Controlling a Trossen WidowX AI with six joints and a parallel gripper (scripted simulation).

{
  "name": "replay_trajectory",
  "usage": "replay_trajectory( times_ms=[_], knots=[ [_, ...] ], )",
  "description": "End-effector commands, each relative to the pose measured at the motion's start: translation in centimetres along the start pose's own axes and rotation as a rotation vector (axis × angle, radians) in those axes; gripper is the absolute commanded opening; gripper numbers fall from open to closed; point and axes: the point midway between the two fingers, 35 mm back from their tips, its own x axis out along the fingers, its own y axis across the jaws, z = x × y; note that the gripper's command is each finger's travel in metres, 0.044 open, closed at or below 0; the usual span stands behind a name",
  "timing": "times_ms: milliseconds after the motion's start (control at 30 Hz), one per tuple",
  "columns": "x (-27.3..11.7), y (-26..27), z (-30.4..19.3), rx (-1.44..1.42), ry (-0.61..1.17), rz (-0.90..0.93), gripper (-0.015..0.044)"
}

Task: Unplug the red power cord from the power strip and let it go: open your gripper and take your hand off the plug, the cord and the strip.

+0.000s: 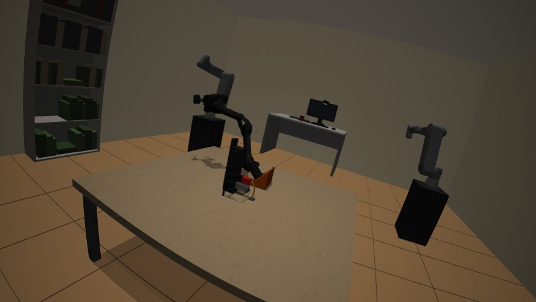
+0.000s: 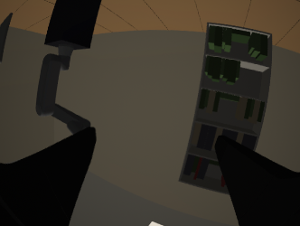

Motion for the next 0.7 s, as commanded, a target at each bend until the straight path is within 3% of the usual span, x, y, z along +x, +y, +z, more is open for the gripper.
replay_trajectory(
  times_ms=[0,267,667],
  knots=[
    [0.0,-0.1,0.0,-0.005,0.0,-0.003,0.0374],
    [-1.2,-7.7,1.8,-0.33,0.024,-0.189,0.0164],
    [-6.4,-19.0,5.4,-0.823,0.164,-0.5,0.016]
  ],
)
